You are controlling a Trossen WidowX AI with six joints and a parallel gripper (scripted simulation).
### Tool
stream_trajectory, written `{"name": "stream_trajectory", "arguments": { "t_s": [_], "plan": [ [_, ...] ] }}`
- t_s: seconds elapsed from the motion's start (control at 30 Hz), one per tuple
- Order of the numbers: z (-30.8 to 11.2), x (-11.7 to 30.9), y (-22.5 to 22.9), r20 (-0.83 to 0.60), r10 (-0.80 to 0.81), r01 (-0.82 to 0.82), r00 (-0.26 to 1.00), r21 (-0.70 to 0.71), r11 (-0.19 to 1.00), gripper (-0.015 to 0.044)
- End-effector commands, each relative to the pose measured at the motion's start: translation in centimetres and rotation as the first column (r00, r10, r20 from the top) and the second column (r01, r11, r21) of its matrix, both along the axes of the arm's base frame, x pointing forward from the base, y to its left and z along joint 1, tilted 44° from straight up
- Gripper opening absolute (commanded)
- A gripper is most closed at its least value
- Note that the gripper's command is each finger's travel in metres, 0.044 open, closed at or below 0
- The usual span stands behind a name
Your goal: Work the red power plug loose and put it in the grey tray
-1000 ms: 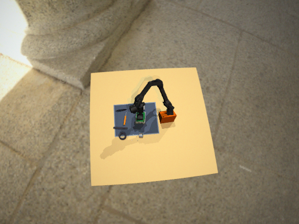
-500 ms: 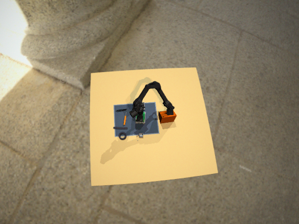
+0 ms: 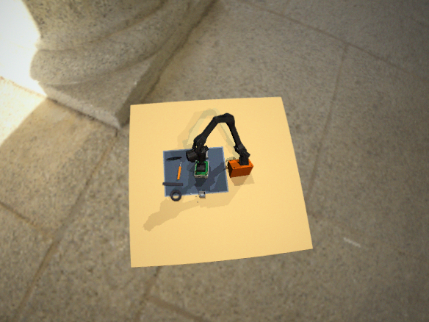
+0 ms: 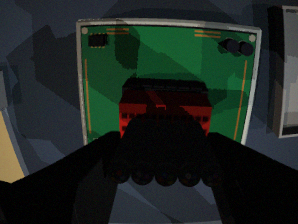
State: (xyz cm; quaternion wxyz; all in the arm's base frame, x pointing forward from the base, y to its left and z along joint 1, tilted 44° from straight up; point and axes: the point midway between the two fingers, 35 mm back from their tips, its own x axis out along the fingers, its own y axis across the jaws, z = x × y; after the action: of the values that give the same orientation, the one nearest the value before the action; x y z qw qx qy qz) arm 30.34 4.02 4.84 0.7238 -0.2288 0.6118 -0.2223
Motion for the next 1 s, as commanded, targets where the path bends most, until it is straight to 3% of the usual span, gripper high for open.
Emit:
{"name": "stream_trajectory", "arguments": {
  "t_s": [0.0, 0.43, 0.8, 0.97],
  "plan": [
    [1.0, -0.2, 0.3, 0.012, 0.017, -0.017, 1.000, 0.032, 0.999, 0.0000],
    [-0.3, -0.2, 2.2, 0.032, -0.021, 0.028, 0.999, -0.231, 0.973, 0.0000],
    [1.3, -0.3, 0.8, 0.014, 0.014, -0.014, 1.000, 0.010, 1.000, 0.0000],
    [1.5, -0.3, 0.8, 0.013, 0.016, -0.016, 1.000, 0.025, 1.000, 0.0000]
  ]
}}
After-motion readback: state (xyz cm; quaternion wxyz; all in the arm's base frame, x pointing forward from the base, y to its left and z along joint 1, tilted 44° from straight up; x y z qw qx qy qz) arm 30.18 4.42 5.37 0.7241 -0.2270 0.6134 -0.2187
